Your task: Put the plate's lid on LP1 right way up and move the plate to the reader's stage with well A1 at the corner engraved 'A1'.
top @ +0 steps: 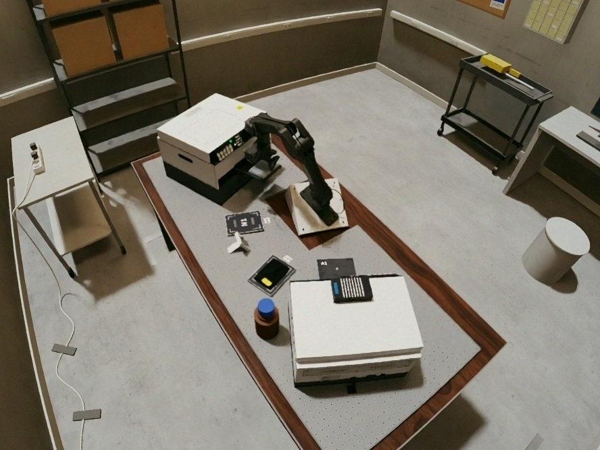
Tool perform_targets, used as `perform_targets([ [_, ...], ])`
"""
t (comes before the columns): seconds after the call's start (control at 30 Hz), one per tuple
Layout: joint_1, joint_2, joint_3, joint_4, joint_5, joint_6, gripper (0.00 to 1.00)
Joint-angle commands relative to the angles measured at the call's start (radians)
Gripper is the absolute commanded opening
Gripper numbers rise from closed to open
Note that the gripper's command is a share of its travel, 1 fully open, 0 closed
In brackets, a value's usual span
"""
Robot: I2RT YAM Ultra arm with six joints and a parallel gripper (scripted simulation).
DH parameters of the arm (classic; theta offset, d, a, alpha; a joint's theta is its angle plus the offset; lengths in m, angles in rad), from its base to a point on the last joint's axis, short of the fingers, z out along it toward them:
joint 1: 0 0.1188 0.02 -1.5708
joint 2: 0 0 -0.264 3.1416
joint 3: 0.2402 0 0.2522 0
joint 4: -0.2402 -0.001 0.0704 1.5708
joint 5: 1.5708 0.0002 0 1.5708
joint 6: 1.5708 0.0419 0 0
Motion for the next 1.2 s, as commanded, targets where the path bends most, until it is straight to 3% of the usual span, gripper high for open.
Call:
perform_targets([
  [0.0,-0.007,-0.032,0.028,0.026,-0.019,0.013,0.86],
  [1.17,-0.015,-0.032,0.035,0.002,-0.017,0.014,0.86],
])
